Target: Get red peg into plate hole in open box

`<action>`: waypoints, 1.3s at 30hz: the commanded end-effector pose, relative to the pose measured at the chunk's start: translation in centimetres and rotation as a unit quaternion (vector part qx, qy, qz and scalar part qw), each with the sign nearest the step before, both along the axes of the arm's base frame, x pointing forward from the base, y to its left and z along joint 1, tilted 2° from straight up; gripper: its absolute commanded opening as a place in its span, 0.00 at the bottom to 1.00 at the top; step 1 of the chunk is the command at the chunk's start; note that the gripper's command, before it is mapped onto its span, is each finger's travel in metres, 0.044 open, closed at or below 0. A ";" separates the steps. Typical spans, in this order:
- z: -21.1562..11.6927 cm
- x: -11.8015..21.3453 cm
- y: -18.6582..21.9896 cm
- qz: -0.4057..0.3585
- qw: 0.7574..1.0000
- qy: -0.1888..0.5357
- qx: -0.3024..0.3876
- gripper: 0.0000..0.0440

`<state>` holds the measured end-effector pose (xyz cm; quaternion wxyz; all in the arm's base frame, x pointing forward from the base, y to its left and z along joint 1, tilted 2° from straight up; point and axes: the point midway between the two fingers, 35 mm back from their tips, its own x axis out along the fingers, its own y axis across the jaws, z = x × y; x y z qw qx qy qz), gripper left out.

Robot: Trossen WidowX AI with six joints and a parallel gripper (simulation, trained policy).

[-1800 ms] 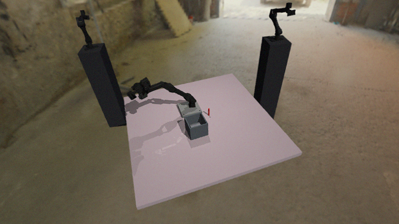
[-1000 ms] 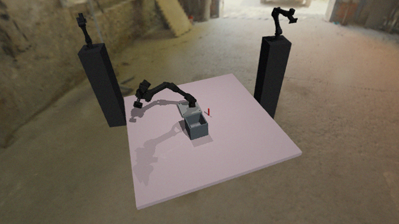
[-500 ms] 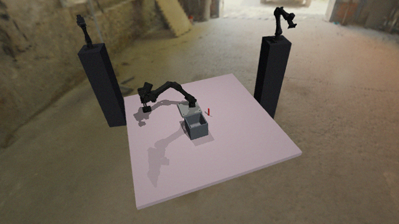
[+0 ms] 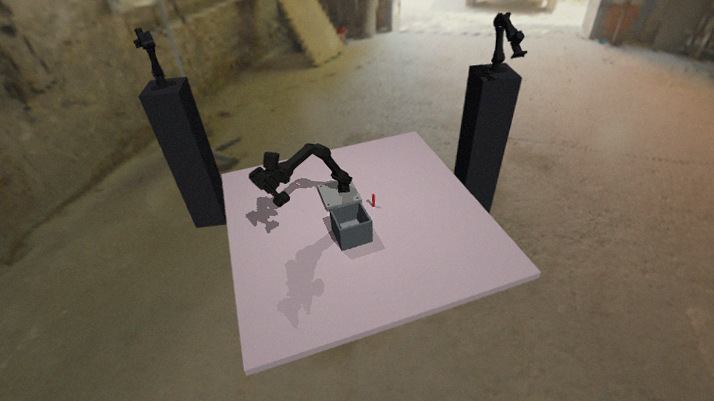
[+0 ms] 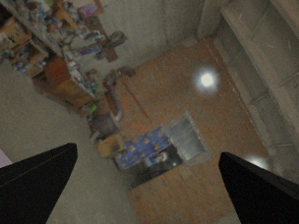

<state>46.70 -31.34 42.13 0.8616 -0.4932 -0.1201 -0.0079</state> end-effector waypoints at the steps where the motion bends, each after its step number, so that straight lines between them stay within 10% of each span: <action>1: -1.1 0.7 1.0 0.008 0.998 0.026 0.058 1.00; 19: -4.8 3.0 9.6 0.047 0.930 0.155 0.328 1.00; 39: -9.9 1.5 23.5 0.047 0.756 0.326 0.566 1.00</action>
